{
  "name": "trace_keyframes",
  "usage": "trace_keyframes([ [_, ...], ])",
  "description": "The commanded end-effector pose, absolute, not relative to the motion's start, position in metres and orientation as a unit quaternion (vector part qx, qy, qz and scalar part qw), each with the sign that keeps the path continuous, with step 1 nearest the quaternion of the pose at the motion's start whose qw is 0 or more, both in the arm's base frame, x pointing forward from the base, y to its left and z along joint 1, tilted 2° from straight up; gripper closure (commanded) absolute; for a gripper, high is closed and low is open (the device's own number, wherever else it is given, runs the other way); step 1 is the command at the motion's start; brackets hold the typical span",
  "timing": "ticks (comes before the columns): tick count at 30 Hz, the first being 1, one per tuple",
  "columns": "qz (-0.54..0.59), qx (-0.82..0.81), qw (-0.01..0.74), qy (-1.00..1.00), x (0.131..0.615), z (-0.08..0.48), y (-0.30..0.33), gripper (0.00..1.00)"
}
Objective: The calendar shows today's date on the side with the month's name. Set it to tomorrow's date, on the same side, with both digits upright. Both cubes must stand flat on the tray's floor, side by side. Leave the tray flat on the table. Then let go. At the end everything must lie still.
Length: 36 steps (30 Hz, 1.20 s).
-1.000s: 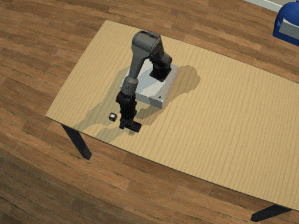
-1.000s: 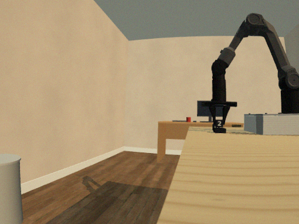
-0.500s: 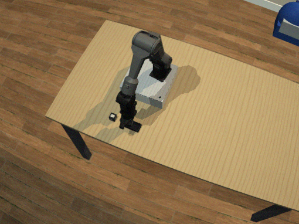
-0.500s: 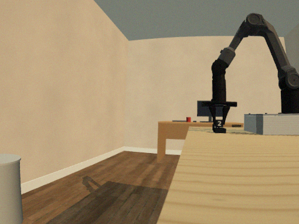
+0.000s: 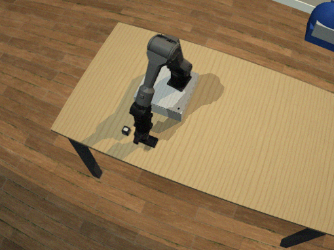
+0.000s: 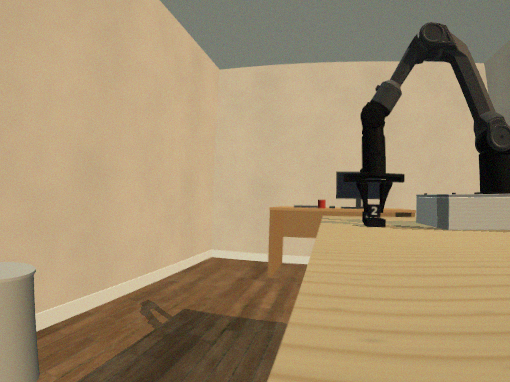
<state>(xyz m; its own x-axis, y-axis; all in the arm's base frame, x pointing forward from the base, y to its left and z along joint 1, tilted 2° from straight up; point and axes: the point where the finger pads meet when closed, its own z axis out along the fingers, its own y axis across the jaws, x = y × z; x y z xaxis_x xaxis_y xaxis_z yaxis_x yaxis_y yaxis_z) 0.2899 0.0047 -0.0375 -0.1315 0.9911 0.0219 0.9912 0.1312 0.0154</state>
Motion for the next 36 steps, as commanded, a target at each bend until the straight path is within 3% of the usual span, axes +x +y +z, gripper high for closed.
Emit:
trace_keyframes([
  [1, -0.012, -0.658, 0.005, -0.753, 0.2891, -0.0395, 0.0052, 0.66],
  [36, -0.012, -0.658, 0.004, -0.753, 0.2893, -0.0473, 0.0054, 0.66],
])
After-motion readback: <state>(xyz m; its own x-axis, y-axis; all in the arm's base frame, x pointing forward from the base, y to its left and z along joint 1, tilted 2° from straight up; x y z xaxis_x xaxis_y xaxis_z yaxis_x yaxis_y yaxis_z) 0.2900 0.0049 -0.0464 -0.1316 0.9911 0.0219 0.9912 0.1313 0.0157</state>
